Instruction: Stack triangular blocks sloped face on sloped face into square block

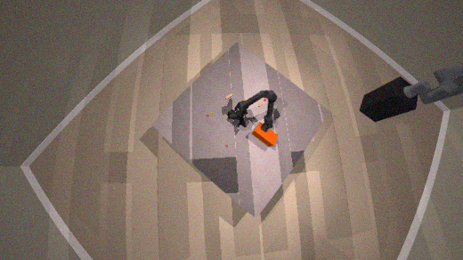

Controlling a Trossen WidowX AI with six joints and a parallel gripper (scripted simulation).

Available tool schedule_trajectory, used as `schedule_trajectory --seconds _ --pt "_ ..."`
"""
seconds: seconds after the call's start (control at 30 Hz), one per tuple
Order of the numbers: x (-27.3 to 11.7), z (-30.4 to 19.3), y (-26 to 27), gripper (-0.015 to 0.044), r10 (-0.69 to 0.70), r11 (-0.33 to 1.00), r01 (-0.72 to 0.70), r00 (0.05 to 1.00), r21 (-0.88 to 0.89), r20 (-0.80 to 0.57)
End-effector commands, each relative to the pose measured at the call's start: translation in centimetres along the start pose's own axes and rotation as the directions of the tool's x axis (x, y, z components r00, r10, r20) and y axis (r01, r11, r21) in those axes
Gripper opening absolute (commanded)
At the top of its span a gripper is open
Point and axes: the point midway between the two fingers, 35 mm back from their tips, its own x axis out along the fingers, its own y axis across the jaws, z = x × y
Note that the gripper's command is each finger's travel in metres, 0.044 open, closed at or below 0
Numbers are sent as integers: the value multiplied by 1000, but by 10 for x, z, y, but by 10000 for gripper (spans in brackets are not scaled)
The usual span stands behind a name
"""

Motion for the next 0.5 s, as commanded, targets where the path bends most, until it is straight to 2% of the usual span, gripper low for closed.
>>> schedule_trajectory --seconds 0.0,0.47 --pt "-4 0 -3 0 16 997 -18 999 69 32" --pt "-18 -23 -23 0 1 998 -4 999 68 48"
